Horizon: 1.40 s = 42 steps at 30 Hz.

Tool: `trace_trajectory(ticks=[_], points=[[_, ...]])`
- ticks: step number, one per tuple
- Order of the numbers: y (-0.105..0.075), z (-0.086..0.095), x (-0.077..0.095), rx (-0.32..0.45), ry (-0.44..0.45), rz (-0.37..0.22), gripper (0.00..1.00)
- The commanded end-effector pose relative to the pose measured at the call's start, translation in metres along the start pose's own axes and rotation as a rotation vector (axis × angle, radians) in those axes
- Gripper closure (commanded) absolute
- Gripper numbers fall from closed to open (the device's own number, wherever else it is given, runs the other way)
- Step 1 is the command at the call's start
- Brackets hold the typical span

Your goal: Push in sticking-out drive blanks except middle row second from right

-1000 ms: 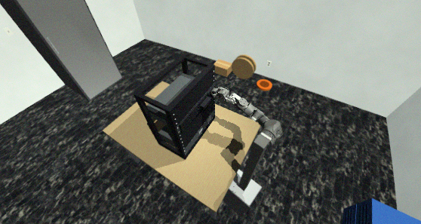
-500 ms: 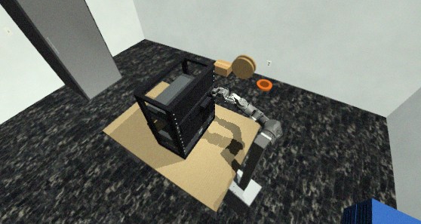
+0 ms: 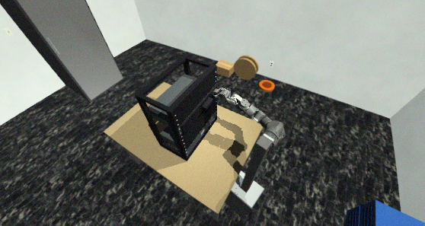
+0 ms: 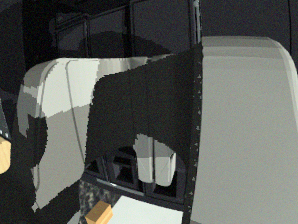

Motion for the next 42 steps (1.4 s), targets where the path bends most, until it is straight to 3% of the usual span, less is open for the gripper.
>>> trace_trajectory(ticks=[1,42], points=[[0.0010,0.0061,-0.0039,0.016,-0.002,0.011,1.00],[0.0049,0.0073,-0.0050,0.014,-0.001,0.010,1.00]])
Point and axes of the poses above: the point where the finger pads meet when closed, its own y axis out along the fingers, its own z axis across the jaws, x = y × z, the point moved 3 cm from there along -y, back along the fingers, and after that the axes turned 13 degrees about y, right-handed, at the moved point
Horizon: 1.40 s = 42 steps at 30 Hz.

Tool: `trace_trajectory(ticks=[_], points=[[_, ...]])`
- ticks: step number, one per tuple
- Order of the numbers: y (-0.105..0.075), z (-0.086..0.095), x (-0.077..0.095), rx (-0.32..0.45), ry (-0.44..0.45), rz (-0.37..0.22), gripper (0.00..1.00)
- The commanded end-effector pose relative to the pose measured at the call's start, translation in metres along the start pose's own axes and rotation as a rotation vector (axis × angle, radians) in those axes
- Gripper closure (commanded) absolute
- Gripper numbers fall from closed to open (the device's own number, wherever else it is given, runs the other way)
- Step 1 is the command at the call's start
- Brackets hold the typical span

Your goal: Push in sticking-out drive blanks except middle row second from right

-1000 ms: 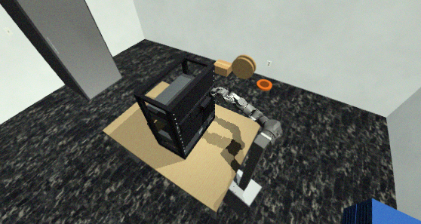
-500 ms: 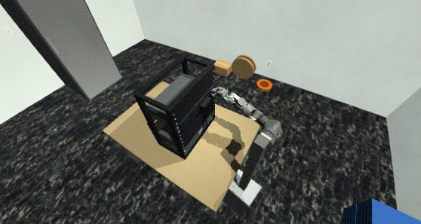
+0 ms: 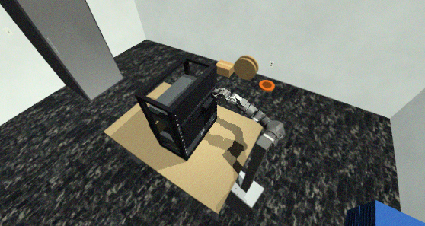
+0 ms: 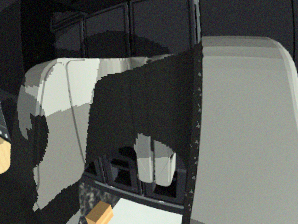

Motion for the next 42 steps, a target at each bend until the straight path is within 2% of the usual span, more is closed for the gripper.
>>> trace_trajectory(ticks=[1,7,10,22,24,28,32,42], points=[[0.002,0.008,-0.005,0.021,-0.003,0.010,1.00],[-0.003,0.009,-0.006,0.025,-0.005,0.013,1.00],[-0.012,0.009,-0.006,0.025,-0.005,0.013,1.00],[-0.083,0.008,-0.006,0.026,-0.005,0.011,1.00],[-0.083,0.008,-0.006,0.026,-0.005,0.011,1.00],[-0.099,0.008,-0.006,0.026,-0.006,0.011,1.00],[-0.106,0.008,-0.006,0.026,-0.006,0.011,1.00],[-0.107,0.007,-0.006,0.025,-0.005,0.010,1.00]])
Point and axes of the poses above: the point where the finger pads meet when closed, its own y axis out along the fingers, its own z axis across the jaws, x = y × z, the point moved 3 cm from there along -y, back along the fingers, and after that the axes turned 13 degrees about y, right-handed, at the moved point
